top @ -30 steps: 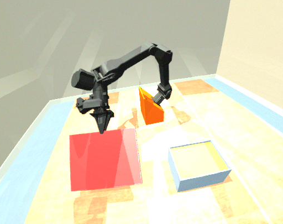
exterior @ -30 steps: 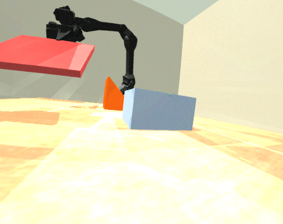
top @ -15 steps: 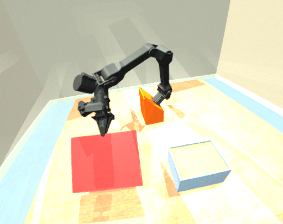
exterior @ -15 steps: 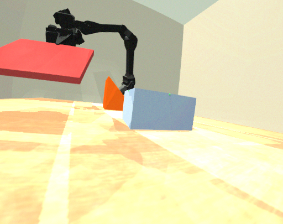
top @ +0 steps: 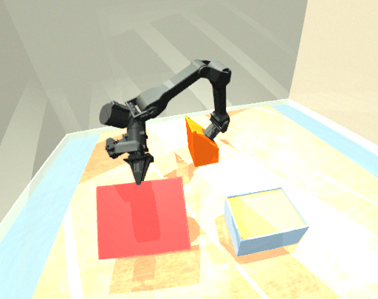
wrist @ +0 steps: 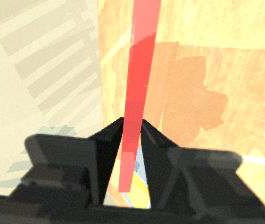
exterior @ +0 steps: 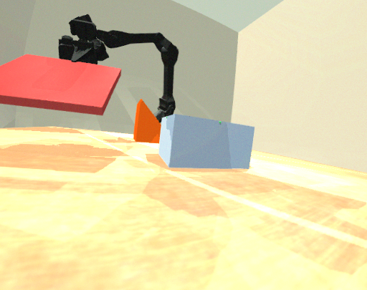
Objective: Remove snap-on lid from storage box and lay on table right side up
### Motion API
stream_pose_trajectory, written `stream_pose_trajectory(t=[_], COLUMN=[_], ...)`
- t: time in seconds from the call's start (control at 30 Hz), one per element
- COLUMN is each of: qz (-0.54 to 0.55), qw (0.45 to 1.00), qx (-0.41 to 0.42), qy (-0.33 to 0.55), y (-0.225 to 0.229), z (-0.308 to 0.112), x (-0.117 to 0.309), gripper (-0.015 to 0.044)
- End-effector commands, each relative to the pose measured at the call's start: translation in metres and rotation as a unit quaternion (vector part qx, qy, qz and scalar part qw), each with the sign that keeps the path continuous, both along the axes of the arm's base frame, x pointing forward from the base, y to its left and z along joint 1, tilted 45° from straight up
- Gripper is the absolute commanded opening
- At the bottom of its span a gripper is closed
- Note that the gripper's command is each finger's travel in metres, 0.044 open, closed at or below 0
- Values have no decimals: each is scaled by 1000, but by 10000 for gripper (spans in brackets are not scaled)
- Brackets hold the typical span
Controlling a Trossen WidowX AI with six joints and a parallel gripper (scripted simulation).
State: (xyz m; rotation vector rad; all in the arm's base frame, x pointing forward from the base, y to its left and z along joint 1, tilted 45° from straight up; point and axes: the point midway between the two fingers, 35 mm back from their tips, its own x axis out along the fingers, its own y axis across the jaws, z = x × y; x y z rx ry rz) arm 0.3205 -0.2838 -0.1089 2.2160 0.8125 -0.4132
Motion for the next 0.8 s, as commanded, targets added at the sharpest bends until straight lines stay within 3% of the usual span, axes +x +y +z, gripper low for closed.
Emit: stream_pose_trajectory(t=[0.0,0.77], qz=[-3,-3], qw=[1000,1000], qx=[2,2], qy=[-3,-3], y=[1,14], z=[-1,-15], x=[0,0], gripper=[0,0])
